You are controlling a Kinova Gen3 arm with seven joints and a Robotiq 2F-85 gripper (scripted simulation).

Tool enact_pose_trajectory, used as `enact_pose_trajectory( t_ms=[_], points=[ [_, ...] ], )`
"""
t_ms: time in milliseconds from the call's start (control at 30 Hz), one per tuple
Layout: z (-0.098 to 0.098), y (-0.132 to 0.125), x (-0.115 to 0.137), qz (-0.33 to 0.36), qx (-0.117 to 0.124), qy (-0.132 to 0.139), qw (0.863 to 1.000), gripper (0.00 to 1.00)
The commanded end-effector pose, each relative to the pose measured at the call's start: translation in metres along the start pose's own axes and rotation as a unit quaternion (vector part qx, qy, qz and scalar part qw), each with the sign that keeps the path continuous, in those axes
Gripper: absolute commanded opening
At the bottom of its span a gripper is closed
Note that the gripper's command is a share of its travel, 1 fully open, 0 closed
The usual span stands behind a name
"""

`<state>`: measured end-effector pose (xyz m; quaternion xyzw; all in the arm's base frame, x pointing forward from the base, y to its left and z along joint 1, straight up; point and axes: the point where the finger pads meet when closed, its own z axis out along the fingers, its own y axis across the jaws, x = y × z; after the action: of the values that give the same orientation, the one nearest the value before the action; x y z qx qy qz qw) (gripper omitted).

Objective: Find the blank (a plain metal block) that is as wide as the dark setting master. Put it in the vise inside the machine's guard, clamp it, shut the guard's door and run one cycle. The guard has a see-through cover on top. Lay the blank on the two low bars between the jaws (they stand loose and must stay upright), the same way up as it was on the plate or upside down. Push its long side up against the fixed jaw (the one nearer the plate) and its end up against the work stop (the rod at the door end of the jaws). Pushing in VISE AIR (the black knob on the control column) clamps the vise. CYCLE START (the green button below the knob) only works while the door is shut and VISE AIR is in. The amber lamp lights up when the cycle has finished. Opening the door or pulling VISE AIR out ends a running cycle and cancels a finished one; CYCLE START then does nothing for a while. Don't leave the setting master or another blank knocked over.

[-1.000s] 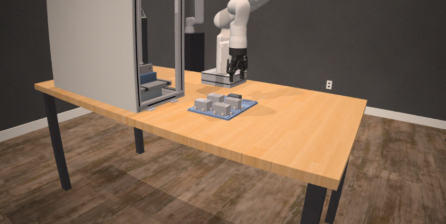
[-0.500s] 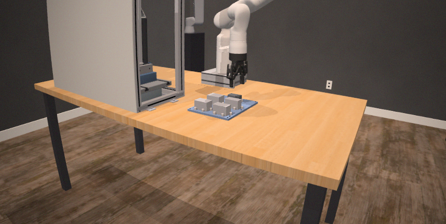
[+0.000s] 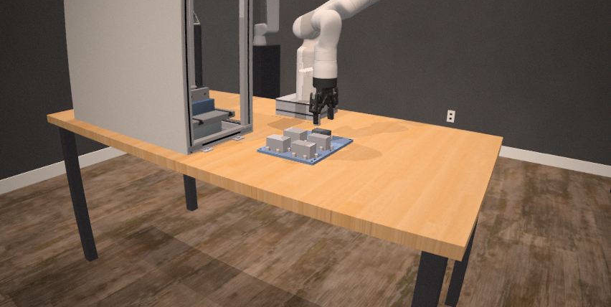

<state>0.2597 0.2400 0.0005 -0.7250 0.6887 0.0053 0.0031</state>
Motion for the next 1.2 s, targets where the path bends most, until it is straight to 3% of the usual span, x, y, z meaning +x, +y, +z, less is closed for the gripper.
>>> enact_pose_trajectory(
  t_ms=[0,1167],
  points=[
    [0.0104,-0.0037,0.0053,0.002,0.004,0.003,1.0,1.0],
    [0.0108,-0.0046,0.0064,0.002,0.004,0.003,1.0,1.0]
  ],
)
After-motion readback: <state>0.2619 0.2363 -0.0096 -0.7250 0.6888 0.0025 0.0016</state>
